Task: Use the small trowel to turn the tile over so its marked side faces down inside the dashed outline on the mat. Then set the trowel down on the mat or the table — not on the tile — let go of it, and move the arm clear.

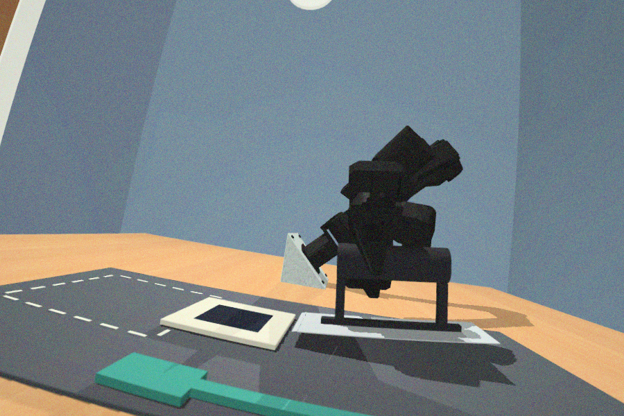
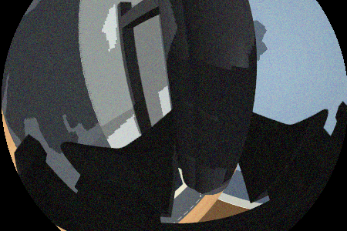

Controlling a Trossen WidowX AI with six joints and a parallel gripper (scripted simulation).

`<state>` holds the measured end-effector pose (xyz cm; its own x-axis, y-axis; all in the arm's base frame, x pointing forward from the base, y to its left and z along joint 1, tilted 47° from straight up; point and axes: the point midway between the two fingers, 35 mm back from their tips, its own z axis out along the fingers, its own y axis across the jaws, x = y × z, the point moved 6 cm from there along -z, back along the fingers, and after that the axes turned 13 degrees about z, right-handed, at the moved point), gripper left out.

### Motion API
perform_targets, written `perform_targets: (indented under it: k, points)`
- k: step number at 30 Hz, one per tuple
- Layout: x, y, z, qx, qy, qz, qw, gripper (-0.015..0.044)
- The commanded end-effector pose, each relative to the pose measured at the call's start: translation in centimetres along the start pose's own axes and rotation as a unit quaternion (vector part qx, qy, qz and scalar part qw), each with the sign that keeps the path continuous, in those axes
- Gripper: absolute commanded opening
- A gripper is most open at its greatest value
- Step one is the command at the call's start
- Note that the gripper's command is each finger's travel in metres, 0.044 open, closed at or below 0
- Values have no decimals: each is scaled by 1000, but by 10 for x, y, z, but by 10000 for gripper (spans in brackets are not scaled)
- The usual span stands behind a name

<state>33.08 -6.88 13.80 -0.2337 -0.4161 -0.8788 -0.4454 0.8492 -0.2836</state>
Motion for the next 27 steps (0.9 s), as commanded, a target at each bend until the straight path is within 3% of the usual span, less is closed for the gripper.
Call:
perform_targets:
  k: [1,27]
  points:
    - [2,4,3,7,2,3,1000,0]
    - [29,4,8,6,2,2,1000,0]
